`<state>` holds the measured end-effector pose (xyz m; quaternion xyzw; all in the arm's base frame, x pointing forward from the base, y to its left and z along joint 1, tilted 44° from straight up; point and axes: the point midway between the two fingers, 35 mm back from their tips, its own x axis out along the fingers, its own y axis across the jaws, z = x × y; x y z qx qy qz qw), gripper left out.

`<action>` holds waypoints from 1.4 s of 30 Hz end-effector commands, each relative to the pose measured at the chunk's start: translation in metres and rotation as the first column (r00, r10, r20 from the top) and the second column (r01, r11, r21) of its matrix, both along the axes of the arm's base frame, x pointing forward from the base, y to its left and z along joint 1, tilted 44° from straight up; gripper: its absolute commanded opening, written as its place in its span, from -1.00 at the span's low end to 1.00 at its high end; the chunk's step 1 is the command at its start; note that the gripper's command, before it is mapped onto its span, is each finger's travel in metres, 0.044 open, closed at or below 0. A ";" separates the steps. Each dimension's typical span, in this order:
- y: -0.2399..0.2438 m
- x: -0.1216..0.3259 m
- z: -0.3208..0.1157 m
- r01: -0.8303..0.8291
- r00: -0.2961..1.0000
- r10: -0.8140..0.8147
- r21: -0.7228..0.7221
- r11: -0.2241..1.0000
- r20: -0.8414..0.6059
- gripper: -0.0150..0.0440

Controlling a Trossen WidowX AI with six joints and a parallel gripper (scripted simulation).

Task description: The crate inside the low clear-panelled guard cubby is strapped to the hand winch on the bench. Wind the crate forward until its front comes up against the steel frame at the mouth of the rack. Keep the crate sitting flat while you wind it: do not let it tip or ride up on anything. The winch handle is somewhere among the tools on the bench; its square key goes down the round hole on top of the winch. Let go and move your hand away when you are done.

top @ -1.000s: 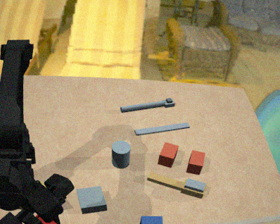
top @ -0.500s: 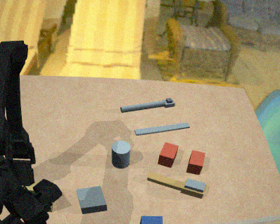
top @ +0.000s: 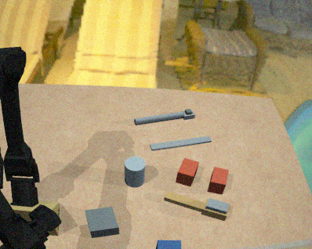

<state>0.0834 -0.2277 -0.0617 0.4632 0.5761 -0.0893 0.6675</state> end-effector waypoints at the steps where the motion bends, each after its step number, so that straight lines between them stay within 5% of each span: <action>1: -0.009 -0.009 -0.011 -0.014 0.999 0.013 -0.017 1.000 -0.030 -0.49; 42: -0.068 -0.014 -0.062 -0.014 0.999 0.013 -0.025 1.000 -0.030 -0.49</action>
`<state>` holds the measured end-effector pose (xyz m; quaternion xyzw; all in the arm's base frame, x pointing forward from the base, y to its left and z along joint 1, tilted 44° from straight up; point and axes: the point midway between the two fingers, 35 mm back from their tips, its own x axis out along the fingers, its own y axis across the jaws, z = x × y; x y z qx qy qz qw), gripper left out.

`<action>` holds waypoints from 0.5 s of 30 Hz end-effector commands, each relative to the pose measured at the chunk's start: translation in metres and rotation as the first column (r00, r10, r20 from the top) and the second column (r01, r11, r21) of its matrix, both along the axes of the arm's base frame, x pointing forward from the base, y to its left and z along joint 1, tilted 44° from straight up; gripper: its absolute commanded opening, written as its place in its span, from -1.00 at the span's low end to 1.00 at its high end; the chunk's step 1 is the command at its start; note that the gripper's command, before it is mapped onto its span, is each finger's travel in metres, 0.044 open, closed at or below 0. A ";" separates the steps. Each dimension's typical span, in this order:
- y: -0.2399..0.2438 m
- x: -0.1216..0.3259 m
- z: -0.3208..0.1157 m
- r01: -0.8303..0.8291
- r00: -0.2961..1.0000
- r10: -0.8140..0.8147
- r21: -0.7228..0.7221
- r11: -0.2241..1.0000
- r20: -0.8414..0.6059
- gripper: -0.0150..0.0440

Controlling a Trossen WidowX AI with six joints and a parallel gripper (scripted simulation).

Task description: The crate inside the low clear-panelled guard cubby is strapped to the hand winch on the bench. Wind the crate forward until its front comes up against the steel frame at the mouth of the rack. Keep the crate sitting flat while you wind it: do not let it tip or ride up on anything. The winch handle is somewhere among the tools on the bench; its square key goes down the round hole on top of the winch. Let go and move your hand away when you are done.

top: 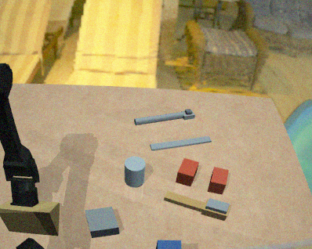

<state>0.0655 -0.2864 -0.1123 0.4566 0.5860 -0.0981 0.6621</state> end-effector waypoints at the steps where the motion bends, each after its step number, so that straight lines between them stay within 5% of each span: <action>1: -0.011 0.005 -0.012 -0.010 1.000 0.009 -0.013 1.000 -0.001 -0.49; 15: -0.026 0.015 -0.025 -0.010 1.000 0.010 -0.014 1.000 0.000 -0.49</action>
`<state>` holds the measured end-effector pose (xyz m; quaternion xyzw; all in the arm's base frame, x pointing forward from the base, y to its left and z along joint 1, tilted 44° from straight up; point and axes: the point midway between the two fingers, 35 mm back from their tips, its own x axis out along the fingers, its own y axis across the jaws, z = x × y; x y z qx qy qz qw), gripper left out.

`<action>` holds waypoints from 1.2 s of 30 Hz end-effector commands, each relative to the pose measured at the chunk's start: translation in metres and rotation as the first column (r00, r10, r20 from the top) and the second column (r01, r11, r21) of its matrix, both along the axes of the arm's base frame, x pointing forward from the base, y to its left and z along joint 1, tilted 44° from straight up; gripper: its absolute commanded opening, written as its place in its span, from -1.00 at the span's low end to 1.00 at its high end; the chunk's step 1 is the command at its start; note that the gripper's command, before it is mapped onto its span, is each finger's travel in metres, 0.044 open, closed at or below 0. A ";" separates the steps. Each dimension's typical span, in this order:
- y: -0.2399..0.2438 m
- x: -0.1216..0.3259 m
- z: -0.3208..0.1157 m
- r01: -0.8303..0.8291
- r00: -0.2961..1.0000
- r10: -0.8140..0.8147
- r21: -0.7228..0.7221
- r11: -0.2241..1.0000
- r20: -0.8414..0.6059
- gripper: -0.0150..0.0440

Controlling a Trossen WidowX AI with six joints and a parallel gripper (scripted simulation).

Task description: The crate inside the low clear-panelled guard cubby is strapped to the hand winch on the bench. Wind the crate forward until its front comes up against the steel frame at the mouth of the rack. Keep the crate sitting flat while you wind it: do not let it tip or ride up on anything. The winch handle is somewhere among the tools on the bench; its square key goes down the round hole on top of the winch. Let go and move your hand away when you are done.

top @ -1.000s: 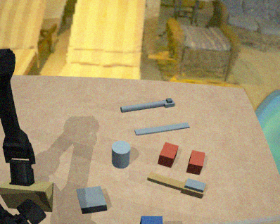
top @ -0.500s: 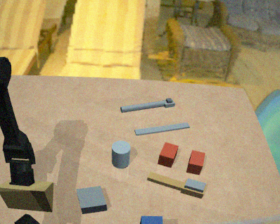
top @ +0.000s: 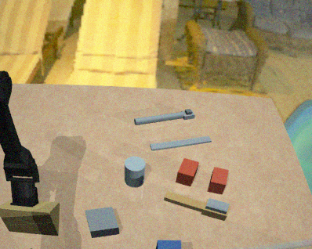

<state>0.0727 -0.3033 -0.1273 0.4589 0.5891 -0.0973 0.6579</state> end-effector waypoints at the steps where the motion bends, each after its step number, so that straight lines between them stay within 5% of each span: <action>1: -0.010 0.009 -0.011 -0.009 1.000 0.009 -0.023 1.000 0.008 -0.49; 36: -0.036 0.054 -0.034 -0.009 1.000 0.009 -0.026 1.000 0.012 -0.49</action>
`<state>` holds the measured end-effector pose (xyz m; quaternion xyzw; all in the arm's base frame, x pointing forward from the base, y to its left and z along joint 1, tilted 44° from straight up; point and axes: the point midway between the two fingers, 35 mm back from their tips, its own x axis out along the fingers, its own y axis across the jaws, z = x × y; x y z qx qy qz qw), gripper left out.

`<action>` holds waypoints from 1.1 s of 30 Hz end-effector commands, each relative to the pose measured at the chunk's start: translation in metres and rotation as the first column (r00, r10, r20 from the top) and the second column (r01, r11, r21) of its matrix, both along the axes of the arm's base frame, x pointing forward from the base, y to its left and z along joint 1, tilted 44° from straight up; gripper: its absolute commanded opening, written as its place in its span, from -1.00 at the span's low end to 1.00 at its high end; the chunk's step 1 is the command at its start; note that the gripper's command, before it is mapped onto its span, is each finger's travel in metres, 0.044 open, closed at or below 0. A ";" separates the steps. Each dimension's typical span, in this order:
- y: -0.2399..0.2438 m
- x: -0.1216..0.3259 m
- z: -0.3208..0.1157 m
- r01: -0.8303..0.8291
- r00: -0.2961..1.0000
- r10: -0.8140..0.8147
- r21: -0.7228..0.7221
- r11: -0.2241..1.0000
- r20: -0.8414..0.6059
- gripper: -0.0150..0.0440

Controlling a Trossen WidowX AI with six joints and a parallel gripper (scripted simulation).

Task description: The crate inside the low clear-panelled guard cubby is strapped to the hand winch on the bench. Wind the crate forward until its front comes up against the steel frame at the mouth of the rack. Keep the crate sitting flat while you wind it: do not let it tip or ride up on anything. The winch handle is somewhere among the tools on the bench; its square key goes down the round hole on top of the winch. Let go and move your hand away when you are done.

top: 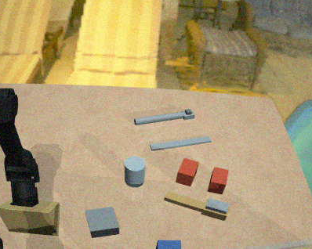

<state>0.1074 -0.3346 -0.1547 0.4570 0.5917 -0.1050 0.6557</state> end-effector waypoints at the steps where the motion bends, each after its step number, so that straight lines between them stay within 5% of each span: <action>1: -0.005 0.020 -0.007 -0.015 1.000 0.016 -0.017 1.000 0.026 -0.49; 33: -0.009 0.072 -0.011 -0.015 0.999 0.016 -0.017 1.000 0.031 -0.49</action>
